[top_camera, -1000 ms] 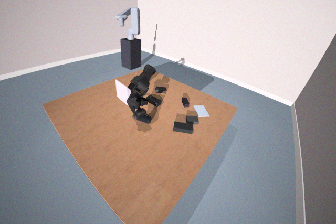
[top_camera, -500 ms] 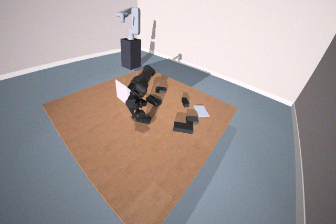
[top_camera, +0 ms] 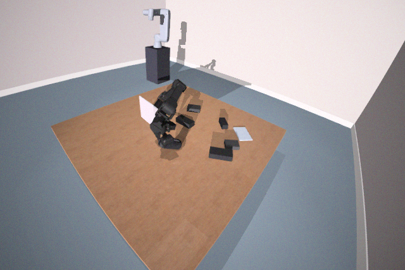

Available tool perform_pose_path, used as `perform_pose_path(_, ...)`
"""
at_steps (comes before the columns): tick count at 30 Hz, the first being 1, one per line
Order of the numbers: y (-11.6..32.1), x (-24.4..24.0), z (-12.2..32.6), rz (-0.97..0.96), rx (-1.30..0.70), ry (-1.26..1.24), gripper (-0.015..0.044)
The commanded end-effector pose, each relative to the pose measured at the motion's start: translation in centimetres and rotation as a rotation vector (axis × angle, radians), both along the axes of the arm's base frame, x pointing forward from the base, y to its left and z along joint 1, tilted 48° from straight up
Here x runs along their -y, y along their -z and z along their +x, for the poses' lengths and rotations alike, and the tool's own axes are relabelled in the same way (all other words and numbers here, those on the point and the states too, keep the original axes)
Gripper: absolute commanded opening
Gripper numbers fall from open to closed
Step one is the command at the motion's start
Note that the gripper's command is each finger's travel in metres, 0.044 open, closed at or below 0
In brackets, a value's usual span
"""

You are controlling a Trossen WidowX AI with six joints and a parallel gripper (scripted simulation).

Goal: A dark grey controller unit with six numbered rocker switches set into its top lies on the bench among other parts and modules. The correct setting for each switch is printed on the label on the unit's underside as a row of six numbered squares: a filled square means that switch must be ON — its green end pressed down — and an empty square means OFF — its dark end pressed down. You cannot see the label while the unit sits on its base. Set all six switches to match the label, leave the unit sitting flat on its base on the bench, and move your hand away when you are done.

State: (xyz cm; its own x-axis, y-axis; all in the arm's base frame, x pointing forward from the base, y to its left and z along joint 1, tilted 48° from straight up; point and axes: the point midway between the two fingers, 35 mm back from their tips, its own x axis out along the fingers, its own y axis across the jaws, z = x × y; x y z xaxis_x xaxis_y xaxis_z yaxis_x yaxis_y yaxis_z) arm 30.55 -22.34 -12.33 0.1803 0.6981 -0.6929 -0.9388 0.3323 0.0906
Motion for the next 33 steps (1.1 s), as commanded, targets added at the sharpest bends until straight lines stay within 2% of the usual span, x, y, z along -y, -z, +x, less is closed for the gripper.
perform_pose_path(1,0.5,-1.0,0.2,0.02,-0.007,-0.014,0.0338)
perform_pose_path(33,2.9,-1.9,0.3,0.02,-0.006,-0.014,0.0338)
